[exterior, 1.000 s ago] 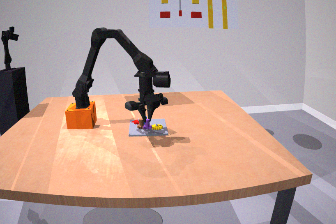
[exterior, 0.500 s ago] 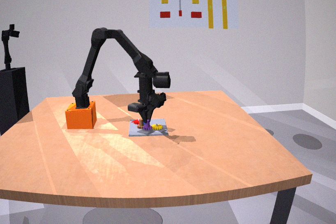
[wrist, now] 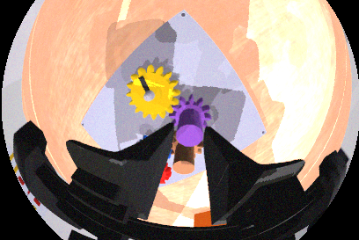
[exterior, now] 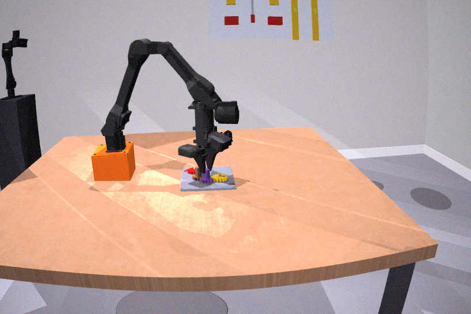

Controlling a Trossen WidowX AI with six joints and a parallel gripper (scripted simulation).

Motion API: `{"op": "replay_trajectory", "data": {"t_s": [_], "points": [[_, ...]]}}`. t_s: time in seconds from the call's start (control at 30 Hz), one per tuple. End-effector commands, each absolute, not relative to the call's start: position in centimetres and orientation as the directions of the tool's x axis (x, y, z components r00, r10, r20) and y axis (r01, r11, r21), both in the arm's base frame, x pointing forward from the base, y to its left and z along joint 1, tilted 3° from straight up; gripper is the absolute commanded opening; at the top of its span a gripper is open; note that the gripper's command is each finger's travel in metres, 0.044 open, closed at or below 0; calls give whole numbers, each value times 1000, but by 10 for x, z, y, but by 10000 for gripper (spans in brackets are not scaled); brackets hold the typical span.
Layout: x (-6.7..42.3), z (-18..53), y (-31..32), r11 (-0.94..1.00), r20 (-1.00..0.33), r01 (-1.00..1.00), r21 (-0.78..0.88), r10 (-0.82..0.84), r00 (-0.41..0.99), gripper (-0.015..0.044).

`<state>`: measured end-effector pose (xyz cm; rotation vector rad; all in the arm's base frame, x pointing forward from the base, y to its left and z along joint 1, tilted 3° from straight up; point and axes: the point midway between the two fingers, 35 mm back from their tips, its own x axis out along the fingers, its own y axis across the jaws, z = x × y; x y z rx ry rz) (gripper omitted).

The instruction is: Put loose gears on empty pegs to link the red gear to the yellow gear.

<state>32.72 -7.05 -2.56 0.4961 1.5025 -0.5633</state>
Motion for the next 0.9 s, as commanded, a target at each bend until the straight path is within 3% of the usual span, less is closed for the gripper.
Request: {"op": "replay_trajectory", "data": {"t_s": [0.0,0.3,0.47,0.67,0.87], "points": [[327,-19,-71,746,-999,665,-40,-43,-12,140],[328,22,-69,697,-999,716,-38,-43,-12,140],[324,66,-66,711,-999,702,-37,-41,-11,271],[324,66,-66,711,-999,702,-37,-41,-11,429],[324,66,-66,711,-999,702,-37,-41,-11,440]]}}
